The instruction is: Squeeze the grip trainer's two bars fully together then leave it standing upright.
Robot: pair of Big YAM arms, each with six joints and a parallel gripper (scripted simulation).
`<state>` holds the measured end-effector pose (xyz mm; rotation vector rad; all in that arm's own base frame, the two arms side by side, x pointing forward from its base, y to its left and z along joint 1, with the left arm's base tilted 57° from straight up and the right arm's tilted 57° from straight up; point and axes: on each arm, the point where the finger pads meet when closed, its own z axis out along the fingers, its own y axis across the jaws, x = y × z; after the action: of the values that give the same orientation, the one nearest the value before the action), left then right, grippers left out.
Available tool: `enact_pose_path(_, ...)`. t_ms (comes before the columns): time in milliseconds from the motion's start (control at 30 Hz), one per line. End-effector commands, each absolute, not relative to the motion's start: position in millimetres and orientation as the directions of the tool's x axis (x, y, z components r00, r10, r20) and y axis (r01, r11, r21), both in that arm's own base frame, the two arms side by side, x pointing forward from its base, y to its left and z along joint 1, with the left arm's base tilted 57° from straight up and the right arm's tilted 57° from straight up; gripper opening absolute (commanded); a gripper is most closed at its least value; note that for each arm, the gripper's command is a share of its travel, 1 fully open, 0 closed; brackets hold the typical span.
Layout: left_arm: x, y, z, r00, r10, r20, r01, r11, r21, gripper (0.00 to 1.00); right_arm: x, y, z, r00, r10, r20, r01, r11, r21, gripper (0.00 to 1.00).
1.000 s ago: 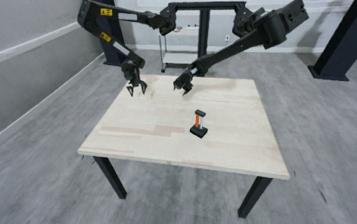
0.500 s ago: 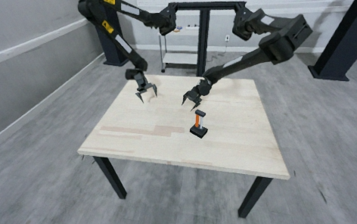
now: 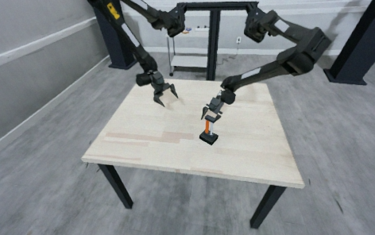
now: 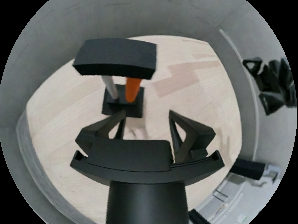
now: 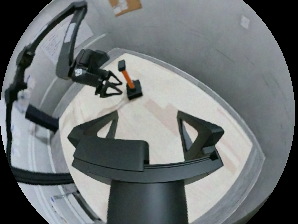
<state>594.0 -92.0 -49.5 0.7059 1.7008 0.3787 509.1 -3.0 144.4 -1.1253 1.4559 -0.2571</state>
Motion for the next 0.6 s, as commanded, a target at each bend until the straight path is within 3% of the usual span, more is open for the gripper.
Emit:
enact_pose_path(0, 582.6, -69.5, -44.5, -0.013, 0.714, -0.7, 0.226, 0.684, 0.694, 0.7, 501.7, 46.4, 152.6, 0.3, -0.829, -0.472, -0.546, 0.257, -0.797, 1.0)
enact_pose_path(267, 577.6, -85.1, -14.8, 0.21, 0.737, -0.642, 0.163, 0.621, 0.766, 0.7, 472.6, 115.5, 162.0, 0.469, -0.808, -0.358, -0.583, 0.021, -0.812, 1.0)
enact_pose_path(567, 571.4, -75.8, -16.2, 0.209, 0.73, -0.651, 0.168, 0.629, 0.759, 0.7, 485.4, 99.0, 151.8, 0.441, -0.821, -0.362, -0.606, 0.026, -0.795, 1.0)
